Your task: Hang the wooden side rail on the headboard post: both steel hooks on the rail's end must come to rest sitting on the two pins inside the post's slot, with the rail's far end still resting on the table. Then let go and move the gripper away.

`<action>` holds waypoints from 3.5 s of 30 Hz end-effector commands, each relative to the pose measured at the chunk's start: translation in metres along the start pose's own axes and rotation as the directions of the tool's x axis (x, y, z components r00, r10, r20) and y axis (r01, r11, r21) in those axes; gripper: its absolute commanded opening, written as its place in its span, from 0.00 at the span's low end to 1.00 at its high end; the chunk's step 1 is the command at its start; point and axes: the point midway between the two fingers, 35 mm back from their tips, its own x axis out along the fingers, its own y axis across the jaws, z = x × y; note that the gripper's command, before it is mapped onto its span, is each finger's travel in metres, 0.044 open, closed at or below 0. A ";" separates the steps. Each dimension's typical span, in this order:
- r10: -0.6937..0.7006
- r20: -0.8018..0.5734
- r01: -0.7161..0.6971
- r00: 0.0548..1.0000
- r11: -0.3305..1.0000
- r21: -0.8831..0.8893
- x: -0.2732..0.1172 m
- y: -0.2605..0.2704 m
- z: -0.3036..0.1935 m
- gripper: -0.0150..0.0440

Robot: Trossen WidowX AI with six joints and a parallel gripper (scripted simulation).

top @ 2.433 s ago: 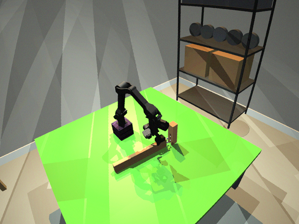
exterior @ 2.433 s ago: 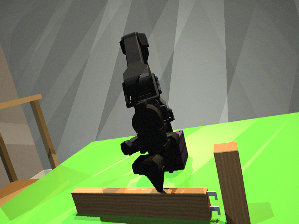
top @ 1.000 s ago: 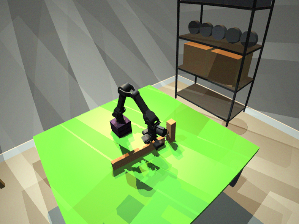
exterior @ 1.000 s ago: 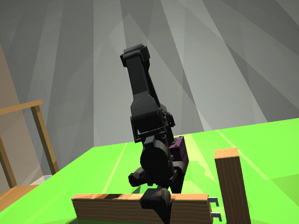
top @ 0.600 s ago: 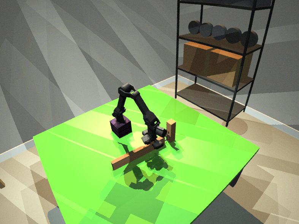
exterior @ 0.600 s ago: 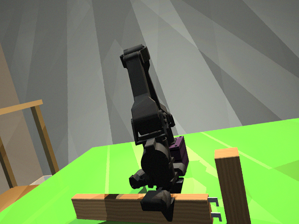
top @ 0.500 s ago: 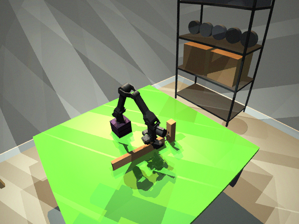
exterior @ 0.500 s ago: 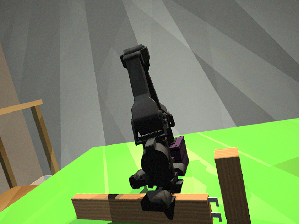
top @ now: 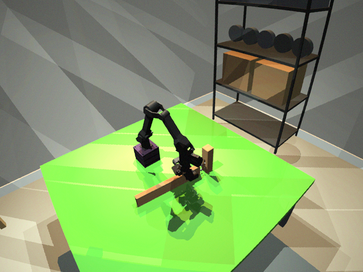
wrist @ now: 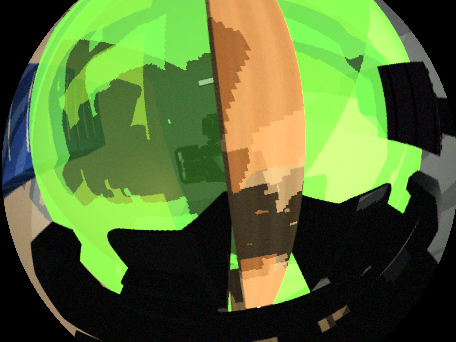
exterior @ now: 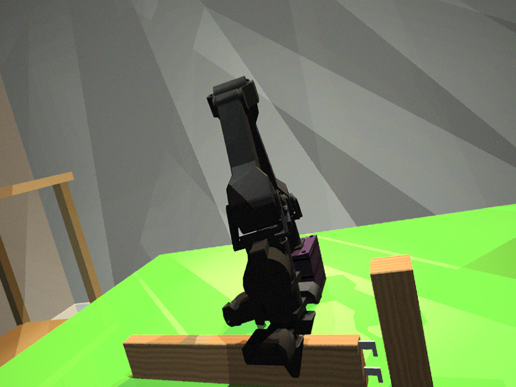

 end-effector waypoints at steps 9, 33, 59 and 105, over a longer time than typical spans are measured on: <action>0.001 0.005 0.000 1.000 0.997 -0.072 0.000 0.005 0.000 0.25; 0.002 0.004 -0.001 1.000 0.995 -0.100 0.000 0.016 -0.001 0.25; -0.001 0.004 0.002 1.000 0.995 -0.098 0.000 0.018 -0.001 0.25; 0.002 0.004 -0.001 1.000 0.995 -0.100 -0.008 0.018 -0.001 0.25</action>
